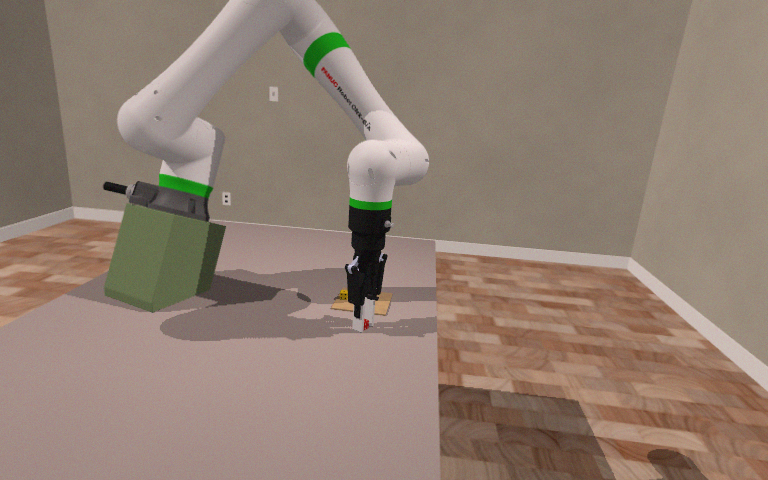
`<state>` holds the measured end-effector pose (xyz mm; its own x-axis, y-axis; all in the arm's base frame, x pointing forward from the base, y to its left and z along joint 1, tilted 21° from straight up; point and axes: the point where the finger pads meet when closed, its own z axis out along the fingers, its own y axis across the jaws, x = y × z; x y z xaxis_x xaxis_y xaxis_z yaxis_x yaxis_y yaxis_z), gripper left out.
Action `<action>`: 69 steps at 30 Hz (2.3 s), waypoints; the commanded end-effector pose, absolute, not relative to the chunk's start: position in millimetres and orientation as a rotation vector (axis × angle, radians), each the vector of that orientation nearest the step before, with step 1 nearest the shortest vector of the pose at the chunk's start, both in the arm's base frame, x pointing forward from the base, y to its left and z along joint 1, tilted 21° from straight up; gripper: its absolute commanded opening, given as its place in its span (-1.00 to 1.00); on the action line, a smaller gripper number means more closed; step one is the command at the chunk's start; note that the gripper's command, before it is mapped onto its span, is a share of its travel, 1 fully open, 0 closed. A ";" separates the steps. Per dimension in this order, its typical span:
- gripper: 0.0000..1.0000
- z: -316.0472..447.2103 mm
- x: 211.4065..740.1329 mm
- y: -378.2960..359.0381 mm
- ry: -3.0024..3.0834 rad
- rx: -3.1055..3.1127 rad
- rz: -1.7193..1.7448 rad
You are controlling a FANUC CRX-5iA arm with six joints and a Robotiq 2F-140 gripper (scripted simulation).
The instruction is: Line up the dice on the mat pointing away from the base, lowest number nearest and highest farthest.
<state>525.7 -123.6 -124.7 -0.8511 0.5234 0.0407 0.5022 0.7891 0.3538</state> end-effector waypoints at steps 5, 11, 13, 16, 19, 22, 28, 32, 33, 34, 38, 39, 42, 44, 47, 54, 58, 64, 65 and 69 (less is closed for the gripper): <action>-0.57 -124.7 525.9 -123.8 2.915 0.836 0.550; -0.57 -124.7 525.9 -123.8 2.915 0.836 0.550; -0.57 -124.7 525.9 -123.8 2.915 0.836 0.550; -0.57 -124.7 525.9 -123.8 2.915 0.836 0.550; -0.57 -124.7 525.9 -123.8 2.915 0.836 0.550; -0.57 -124.7 525.9 -123.8 2.915 0.836 0.550; -0.57 -124.7 525.9 -123.8 2.915 0.836 0.550; -0.57 -124.7 525.9 -123.8 2.915 0.836 0.550; -0.57 -124.7 525.9 -123.8 2.915 0.836 0.550; -0.57 -124.7 525.9 -123.8 2.915 0.836 0.550; -0.81 -124.7 525.9 -123.8 2.915 0.836 0.550; -0.81 -124.7 525.9 -123.8 2.915 0.836 0.550; -0.81 -124.7 525.9 -123.8 2.915 0.836 0.550; -0.81 -124.7 525.9 -123.8 2.915 0.836 0.550; -0.81 -124.7 525.9 -123.8 2.915 0.836 0.550; -0.81 -124.7 525.9 -123.8 2.915 0.836 0.550; -0.81 -124.7 525.9 -123.8 2.915 0.836 0.550; -0.81 -124.7 525.9 -123.8 2.915 0.836 0.550; -0.81 -124.7 525.9 -123.8 2.915 0.836 0.550; -0.81 -124.7 525.9 -123.8 2.915 0.836 0.550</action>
<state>525.8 -123.6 -124.8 -0.8511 0.5234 0.0405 0.5021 0.7891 0.3537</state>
